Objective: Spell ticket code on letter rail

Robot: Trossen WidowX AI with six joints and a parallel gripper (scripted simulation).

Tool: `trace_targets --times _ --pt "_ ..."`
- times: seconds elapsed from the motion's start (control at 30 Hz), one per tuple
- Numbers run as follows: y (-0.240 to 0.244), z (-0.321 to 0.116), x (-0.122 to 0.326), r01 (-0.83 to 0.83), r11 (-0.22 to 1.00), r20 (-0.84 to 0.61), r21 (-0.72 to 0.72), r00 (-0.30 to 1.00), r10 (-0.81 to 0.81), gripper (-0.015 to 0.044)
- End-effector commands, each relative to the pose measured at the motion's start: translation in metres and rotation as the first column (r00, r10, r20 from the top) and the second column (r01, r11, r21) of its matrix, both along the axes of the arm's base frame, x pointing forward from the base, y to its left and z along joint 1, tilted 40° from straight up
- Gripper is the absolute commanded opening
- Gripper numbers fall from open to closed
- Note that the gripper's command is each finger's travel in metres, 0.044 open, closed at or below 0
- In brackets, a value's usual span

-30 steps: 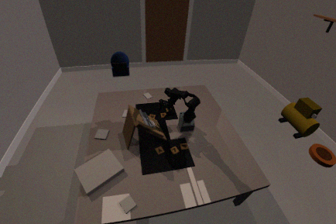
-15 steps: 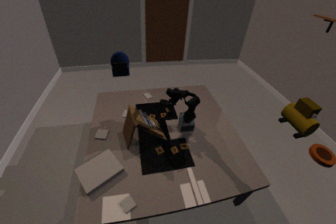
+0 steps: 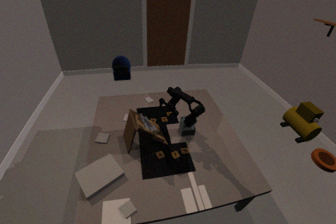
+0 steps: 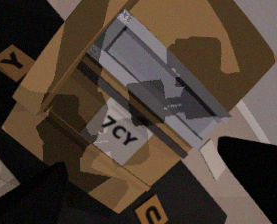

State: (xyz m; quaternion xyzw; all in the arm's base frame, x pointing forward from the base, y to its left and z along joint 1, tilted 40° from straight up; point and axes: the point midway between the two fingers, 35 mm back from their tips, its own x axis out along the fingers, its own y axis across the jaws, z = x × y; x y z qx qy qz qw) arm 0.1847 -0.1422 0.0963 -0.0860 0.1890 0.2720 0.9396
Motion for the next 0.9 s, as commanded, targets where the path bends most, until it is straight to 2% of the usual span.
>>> trace_targets --times 0.0,0.1,0.87 --pt "-0.0097 0.0661 -0.01 -0.212 0.775 0.156 -0.596 0.916 0.37 0.044" --pt "-0.0091 0.0742 -0.0113 -0.223 0.723 0.159 -0.654 0.893 0.42 0.044" --pt "-0.0091 0.0742 -0.0113 -0.223 0.723 0.159 -0.654 0.893 0.42 0.044"
